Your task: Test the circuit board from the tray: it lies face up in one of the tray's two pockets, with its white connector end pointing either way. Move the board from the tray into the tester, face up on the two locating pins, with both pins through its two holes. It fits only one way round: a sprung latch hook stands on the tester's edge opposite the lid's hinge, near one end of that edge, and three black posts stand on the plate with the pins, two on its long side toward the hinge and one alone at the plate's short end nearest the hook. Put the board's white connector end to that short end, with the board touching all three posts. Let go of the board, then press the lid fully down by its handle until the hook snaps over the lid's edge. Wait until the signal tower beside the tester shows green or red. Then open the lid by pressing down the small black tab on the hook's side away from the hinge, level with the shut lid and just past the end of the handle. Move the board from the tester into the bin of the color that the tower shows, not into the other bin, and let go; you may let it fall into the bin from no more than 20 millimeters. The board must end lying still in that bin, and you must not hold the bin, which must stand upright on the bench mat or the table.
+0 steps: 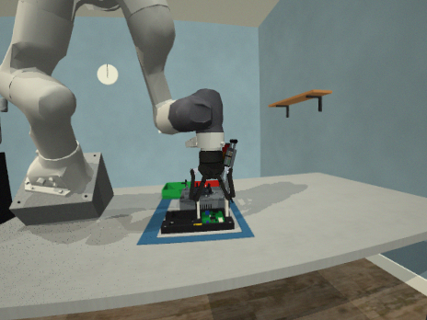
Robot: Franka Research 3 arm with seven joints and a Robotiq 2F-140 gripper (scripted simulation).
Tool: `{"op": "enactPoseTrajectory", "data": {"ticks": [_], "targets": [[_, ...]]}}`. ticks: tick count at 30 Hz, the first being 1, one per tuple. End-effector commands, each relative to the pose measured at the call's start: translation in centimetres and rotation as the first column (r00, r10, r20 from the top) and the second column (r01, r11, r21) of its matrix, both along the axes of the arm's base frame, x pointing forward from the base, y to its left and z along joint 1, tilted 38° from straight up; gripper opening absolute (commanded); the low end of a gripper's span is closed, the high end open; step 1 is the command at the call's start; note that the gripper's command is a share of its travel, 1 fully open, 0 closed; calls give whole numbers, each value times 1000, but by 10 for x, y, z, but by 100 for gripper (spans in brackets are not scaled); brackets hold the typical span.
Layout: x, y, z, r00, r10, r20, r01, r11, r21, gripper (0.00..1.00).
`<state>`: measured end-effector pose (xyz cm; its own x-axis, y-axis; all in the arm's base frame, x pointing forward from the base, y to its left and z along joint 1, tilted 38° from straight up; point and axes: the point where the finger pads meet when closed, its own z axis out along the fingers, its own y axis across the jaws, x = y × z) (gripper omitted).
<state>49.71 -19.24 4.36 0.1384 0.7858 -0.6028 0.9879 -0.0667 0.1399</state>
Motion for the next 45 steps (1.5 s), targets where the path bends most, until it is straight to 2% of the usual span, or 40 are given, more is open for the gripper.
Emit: {"op": "enactPoseTrajectory", "data": {"ticks": [1, 15, 16, 29, 30, 45], "targets": [[-1, 1, -1, 1000, 1, -1, -1, 1000, 0, 58], [-1, 1, -1, 1000, 1, -1, -1, 1000, 0, 58], [-1, 1, -1, 1000, 1, -1, -1, 1000, 0, 54], [-1, 1, -1, 1000, 1, -1, -1, 1000, 0, 54], [-1, 1, -1, 1000, 1, -1, -1, 1000, 0, 51], [-1, 1, -1, 1000, 1, -1, -1, 1000, 0, 49]]}}
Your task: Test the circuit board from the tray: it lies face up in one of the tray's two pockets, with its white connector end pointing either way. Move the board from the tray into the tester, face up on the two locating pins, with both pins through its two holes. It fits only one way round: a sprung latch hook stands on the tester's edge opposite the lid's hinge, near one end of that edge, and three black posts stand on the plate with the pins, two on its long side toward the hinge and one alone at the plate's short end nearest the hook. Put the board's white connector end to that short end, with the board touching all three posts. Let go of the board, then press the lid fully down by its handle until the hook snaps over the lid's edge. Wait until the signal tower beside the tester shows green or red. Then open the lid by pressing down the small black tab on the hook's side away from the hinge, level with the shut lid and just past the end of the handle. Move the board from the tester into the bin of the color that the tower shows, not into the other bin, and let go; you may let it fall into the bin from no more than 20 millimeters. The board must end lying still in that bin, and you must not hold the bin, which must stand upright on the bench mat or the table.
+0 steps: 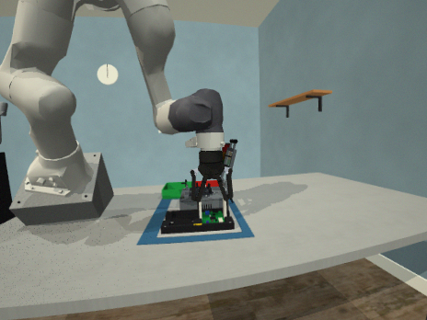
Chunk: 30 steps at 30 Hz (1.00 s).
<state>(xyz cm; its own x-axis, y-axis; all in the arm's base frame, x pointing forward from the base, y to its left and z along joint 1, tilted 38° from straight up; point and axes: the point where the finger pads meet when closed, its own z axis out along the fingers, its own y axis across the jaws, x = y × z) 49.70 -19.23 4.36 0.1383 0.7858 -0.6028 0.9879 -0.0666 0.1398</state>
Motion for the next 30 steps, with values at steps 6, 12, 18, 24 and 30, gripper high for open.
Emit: {"op": "enactPoseTrajectory", "data": {"ticks": [6, 12, 18, 24, 30], "targets": [[-1, 1, -1, 1000, 1, -1, -1, 1000, -1, 49], [-1, 1, -1, 1000, 1, -1, -1, 1000, -1, 47], [-1, 1, -1, 1000, 1, -1, -1, 1000, -1, 47], [-1, 1, -1, 1000, 1, -1, -1, 1000, -1, 47], [-1, 1, -1, 1000, 1, -1, -1, 1000, -1, 46]]}}
